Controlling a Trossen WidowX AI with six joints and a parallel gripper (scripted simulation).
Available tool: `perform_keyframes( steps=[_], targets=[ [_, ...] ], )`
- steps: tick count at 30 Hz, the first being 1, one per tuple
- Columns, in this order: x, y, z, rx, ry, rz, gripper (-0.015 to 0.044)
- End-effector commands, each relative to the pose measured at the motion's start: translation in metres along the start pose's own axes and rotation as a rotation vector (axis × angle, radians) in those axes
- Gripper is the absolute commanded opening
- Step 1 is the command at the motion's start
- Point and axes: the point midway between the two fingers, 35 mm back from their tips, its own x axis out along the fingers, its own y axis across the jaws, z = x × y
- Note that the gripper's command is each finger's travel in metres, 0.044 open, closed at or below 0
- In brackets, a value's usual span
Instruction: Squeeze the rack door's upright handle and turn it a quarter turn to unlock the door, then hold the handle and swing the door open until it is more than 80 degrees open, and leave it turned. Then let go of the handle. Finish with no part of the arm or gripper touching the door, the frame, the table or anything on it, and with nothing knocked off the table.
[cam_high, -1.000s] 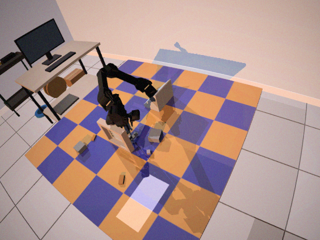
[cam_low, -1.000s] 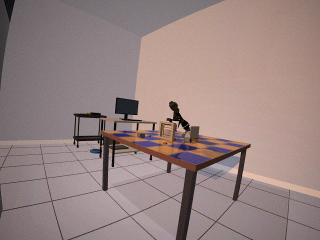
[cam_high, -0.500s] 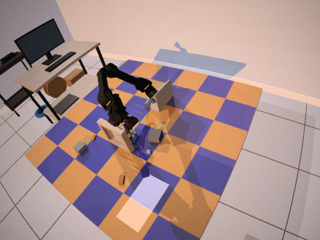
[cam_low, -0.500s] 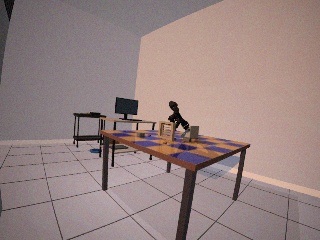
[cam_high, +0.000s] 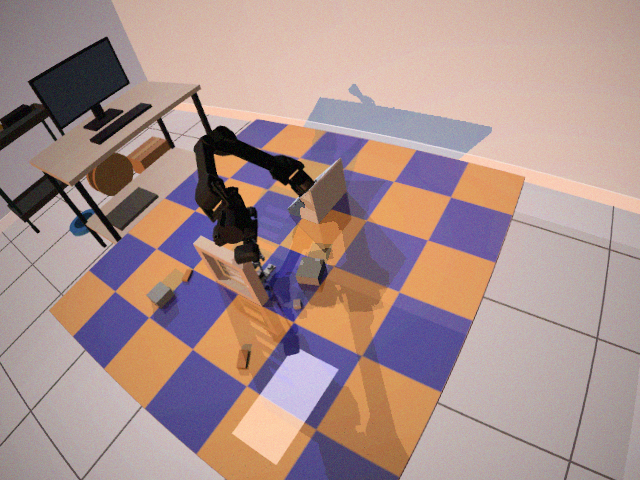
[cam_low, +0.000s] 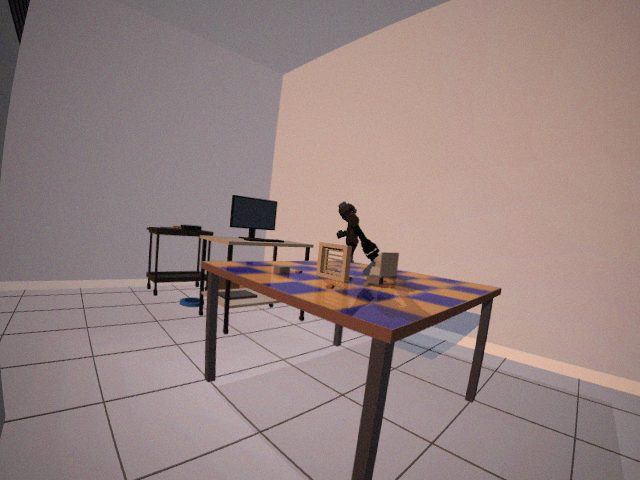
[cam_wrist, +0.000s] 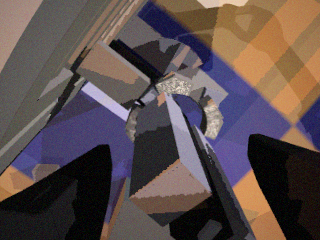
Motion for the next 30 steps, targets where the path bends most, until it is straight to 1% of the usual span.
perform_keyframes(
  steps=[1, 15, 30],
  targets=[
    [0.0006, 0.0004, 0.0028, 0.205, -0.007, 0.002, 0.0285],
    [0.0006, 0.0003, 0.0028, 0.890, -0.006, 0.004, 0.0285],
    [0.0006, 0.0003, 0.0028, 0.923, -0.006, 0.004, 0.0285]
  ],
)
